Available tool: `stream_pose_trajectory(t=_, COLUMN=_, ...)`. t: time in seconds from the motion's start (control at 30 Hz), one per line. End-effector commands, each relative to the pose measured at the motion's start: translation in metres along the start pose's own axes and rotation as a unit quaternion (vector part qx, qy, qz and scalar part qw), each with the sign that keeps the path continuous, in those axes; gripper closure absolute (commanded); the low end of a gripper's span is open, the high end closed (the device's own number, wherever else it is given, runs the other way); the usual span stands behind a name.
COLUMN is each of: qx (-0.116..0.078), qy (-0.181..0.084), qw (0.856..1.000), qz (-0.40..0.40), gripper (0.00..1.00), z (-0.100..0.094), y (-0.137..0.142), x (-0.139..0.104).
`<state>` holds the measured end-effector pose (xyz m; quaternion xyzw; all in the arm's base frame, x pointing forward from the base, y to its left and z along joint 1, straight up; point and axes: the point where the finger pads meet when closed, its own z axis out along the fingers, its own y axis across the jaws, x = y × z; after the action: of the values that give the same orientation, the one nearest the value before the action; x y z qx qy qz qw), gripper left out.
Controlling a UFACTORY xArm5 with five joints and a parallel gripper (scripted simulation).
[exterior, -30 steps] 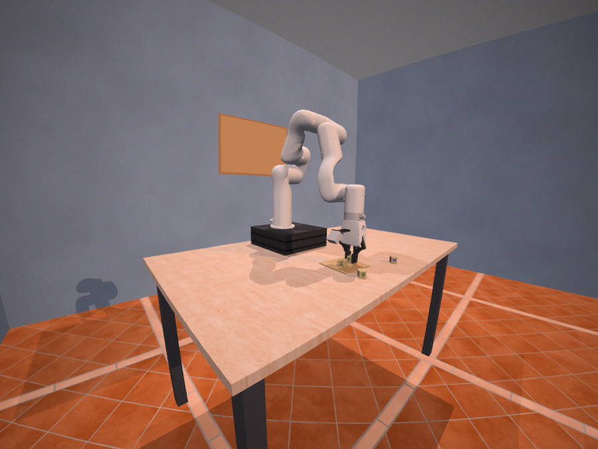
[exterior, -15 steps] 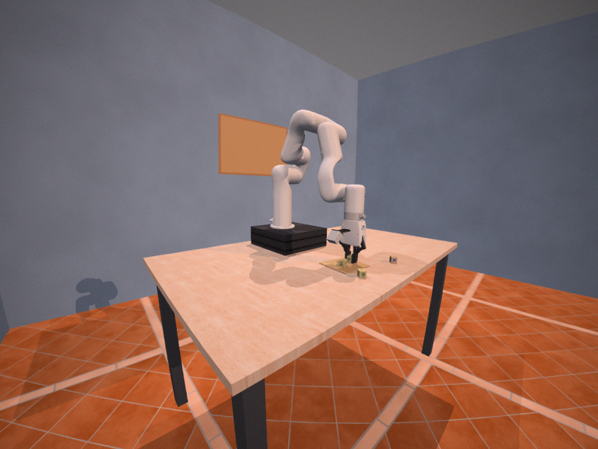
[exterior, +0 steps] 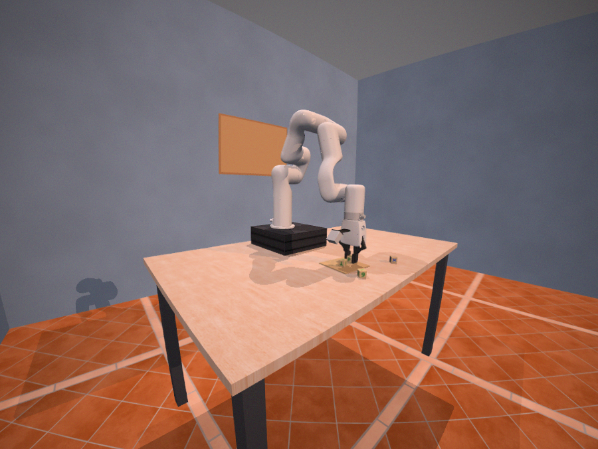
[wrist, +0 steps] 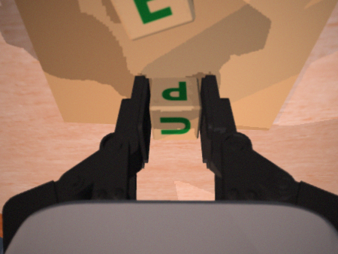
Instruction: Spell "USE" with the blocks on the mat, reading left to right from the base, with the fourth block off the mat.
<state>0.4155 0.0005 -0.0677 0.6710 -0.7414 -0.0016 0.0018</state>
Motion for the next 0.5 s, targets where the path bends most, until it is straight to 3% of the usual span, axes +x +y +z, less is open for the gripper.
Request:
stream_pose_trajectory(t=0.0, qx=0.002, qy=0.0, qw=1.0, qz=0.0, gripper=0.66, z=-0.0009, y=-0.0013, x=-0.0001)
stream_pose_trajectory(t=0.13, qx=0.002, qy=0.0, qw=1.0, qz=0.0, gripper=0.58, z=-0.0009, y=-0.0013, x=-0.0001)
stream_pose_trajectory(t=0.47, qx=0.002, qy=0.0, qw=1.0, qz=0.0, gripper=0.58, z=-0.0009, y=-0.0013, x=-0.0001)
